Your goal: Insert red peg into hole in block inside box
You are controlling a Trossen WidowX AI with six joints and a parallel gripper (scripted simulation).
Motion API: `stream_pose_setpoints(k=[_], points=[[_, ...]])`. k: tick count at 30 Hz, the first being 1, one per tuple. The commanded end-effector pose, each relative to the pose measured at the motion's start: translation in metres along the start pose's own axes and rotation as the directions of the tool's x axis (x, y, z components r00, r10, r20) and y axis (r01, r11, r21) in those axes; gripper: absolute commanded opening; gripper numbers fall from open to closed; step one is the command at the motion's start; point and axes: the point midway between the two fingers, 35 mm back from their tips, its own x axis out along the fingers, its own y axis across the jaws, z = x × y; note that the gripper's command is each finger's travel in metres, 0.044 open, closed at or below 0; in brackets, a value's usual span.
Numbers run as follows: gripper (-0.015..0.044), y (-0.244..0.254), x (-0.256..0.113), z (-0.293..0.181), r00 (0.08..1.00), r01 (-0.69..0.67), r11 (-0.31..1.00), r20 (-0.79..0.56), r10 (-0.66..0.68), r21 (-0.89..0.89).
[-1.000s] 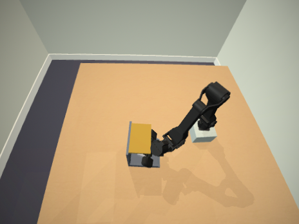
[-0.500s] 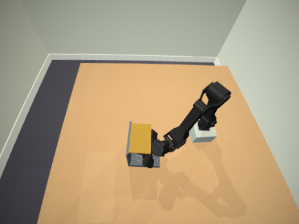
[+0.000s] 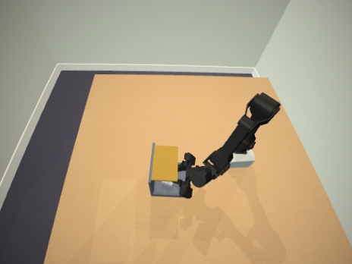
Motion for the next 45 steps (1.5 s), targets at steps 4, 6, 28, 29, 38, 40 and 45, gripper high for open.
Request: stream_pose_setpoints(k=[4, 6, 28, 29, 38, 40, 45], points=[[0.0220, 0.006, -0.021, 0.020, 1.000, -0.004, 1.000, 0.007, 0.004, -0.005], [0.0246, 0.006, -0.023, 0.021, 1.000, -0.004, 1.000, 0.007, 0.004, -0.005], [0.0440, 0.006, -0.097, 0.001, 1.000, -0.005, 1.000, 0.015, 0.005, -0.003], [0.0440, 0.007, -0.100, 0.000, 1.000, -0.005, 1.000, 0.015, 0.005, -0.003], [0.0440, 0.012, -0.116, -0.004, 1.000, -0.004, 1.000, 0.012, 0.004, -0.004], [0.0440, 0.012, -0.116, -0.004, 1.000, -0.004, 1.000, 0.012, 0.004, -0.004], [0.0440, 0.012, -0.116, -0.004, 1.000, -0.004, 1.000, 0.012, 0.004, -0.004]])
